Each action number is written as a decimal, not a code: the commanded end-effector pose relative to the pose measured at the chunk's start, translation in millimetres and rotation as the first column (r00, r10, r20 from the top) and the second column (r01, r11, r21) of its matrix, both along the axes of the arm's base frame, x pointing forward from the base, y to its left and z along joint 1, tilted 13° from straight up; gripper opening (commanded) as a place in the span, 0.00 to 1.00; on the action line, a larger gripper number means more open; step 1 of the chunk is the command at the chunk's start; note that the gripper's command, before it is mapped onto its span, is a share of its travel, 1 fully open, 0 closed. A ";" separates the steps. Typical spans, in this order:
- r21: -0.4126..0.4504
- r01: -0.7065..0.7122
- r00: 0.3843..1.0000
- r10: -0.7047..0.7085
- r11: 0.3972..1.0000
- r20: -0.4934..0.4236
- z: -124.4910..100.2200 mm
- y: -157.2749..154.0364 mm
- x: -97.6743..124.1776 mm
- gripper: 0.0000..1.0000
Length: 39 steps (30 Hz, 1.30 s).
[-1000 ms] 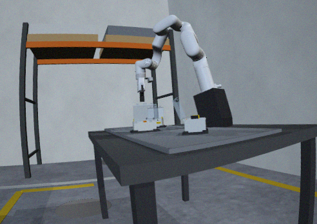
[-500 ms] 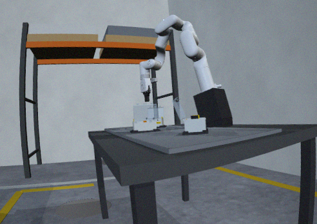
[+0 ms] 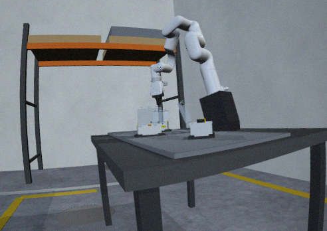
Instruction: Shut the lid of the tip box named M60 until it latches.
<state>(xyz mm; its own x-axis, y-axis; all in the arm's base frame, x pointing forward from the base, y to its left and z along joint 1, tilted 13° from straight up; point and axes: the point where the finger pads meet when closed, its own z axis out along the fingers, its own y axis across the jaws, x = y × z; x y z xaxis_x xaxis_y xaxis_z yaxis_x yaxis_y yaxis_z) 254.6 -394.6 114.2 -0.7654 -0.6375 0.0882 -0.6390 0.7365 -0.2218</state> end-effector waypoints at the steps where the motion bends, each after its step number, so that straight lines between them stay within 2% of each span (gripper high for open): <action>1: 0.018 -0.162 0.987 0.162 0.987 0.009 1.6 -11.5 -16.4 0.00; 10: 0.002 -0.439 0.897 0.439 0.898 -0.057 1.6 -14.5 -21.5 0.00; 29: 0.002 -0.439 0.897 0.439 0.898 -0.057 1.6 -14.5 -21.6 0.00; 39: 0.002 -0.439 0.897 0.439 0.898 -0.057 -11.4 -17.0 -20.0 0.00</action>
